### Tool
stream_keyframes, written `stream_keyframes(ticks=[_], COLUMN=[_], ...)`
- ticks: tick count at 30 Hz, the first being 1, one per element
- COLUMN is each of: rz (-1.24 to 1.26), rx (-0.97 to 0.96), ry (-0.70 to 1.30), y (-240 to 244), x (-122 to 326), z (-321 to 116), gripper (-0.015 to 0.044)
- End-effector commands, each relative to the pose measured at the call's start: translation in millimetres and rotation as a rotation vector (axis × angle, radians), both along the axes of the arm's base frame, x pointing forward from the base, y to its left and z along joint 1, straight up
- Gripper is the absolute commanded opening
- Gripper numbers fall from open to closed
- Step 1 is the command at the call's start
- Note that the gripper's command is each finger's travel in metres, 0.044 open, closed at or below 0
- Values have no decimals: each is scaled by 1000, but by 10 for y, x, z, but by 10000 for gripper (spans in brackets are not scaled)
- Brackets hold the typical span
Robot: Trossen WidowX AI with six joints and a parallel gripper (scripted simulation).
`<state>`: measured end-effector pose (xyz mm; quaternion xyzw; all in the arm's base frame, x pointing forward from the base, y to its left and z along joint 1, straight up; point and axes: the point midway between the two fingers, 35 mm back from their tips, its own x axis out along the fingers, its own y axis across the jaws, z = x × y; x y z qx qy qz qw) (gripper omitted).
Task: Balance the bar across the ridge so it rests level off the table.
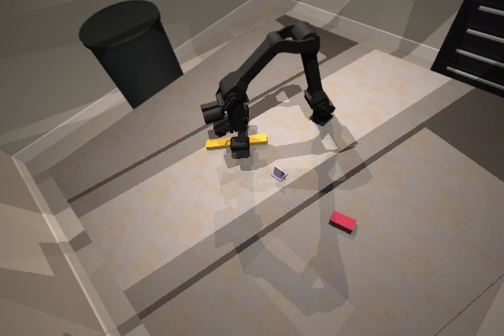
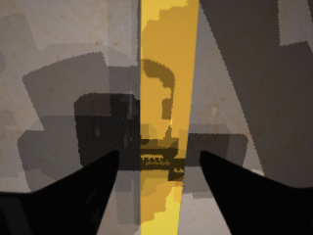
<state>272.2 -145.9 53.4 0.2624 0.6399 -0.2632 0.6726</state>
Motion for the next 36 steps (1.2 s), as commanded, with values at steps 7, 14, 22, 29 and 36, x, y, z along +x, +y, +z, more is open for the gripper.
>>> stream_keyframes(ticks=[7,14,22,29,36], rz=[3,3,0,0,1], rx=[2,2,2,2,2], ry=[13,13,4,4,6], y=[5,5,4,4,-4], x=[-22,-22,-8,-8,4], z=[-40,-40,-15,-15,121], gripper=[315,315,157,111,0])
